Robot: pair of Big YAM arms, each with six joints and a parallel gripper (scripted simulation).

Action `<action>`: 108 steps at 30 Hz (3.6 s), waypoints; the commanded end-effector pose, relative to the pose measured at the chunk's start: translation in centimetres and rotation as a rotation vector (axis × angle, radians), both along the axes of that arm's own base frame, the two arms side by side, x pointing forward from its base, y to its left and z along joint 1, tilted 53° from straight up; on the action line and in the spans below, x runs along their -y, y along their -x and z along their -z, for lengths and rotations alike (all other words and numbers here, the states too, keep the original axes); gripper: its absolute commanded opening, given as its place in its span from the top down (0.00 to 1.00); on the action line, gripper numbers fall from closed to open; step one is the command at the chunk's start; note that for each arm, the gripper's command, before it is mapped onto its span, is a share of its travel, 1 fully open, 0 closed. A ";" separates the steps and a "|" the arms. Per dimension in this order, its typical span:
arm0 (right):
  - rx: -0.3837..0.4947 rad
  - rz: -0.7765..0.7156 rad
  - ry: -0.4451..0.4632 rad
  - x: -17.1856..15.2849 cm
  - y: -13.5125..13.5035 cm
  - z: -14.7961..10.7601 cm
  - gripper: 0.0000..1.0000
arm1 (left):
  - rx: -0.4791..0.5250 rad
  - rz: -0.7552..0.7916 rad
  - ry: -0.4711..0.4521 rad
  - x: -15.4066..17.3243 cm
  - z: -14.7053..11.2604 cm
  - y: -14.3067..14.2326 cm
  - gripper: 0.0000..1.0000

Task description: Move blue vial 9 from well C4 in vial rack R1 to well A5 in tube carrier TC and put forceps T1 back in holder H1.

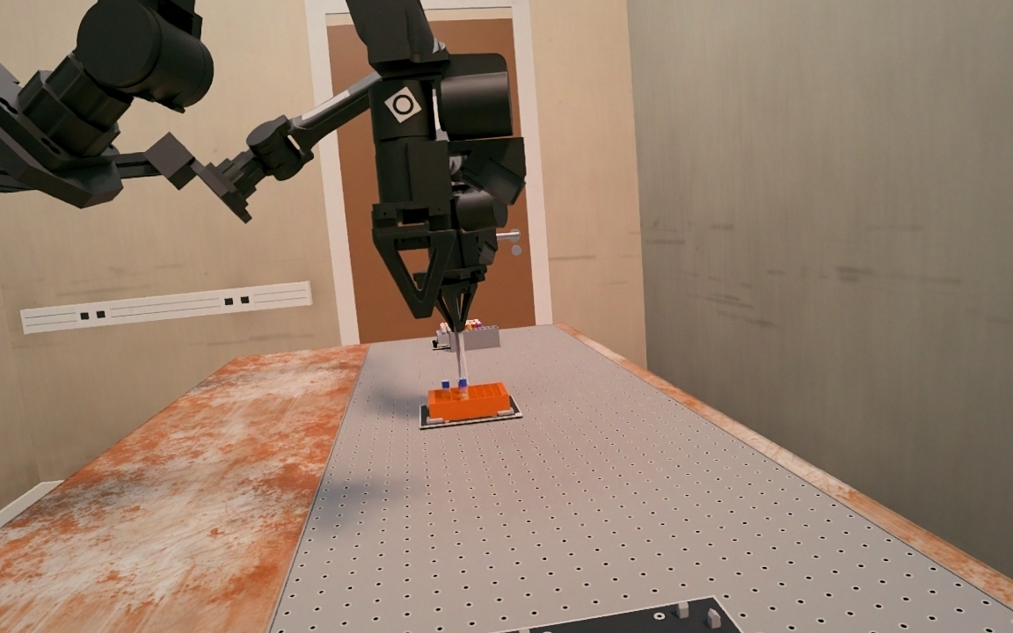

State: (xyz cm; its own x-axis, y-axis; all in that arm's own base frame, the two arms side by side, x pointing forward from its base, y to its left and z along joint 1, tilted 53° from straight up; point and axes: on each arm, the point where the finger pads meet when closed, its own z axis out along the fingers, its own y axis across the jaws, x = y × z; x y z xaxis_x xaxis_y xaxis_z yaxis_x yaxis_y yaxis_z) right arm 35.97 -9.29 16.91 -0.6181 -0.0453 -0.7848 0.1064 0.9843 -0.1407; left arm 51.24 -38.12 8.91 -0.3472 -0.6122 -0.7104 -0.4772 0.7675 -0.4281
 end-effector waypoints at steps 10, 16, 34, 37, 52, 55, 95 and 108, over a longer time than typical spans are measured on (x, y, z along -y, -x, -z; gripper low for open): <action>0.010 0.000 0.012 0.2 -0.2 -0.6 0.00 | -0.008 0.003 -0.014 -0.4 1.3 -0.3 0.91; 0.010 0.000 0.012 0.2 -0.2 -0.6 0.00 | -0.008 0.002 -0.014 -0.5 1.4 -0.4 0.91; 0.010 0.000 0.012 0.2 -0.2 -0.6 0.00 | -0.008 0.004 -0.014 -0.5 1.7 -0.5 0.91; 0.010 0.000 0.012 0.2 -0.2 -0.6 0.00 | -0.008 0.001 -0.014 -0.6 1.7 -0.6 0.91; 0.010 0.000 0.012 0.2 -0.2 -0.6 0.00 | -0.008 0.008 -0.014 -0.3 1.9 -0.5 0.91; 0.010 0.000 0.012 0.2 -0.2 -0.6 0.00 | -0.008 0.004 -0.014 -0.5 2.0 -0.7 0.91; 0.010 0.000 0.012 0.2 -0.2 -0.6 0.00 | -0.003 0.023 -0.007 0.7 1.4 0.0 0.91; 0.010 0.000 0.012 0.2 -0.2 -0.6 0.00 | -0.004 0.023 -0.007 0.9 1.5 0.1 0.91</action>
State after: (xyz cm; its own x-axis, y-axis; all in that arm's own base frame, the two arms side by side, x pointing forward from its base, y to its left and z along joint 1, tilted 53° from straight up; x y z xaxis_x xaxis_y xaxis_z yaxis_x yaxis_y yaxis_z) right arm 35.97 -9.29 16.91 -0.6181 -0.0453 -0.7848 0.1064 0.9843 -0.1407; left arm 52.09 -37.84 7.74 -0.3459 -0.6127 -0.7106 -0.4767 0.7671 -0.4294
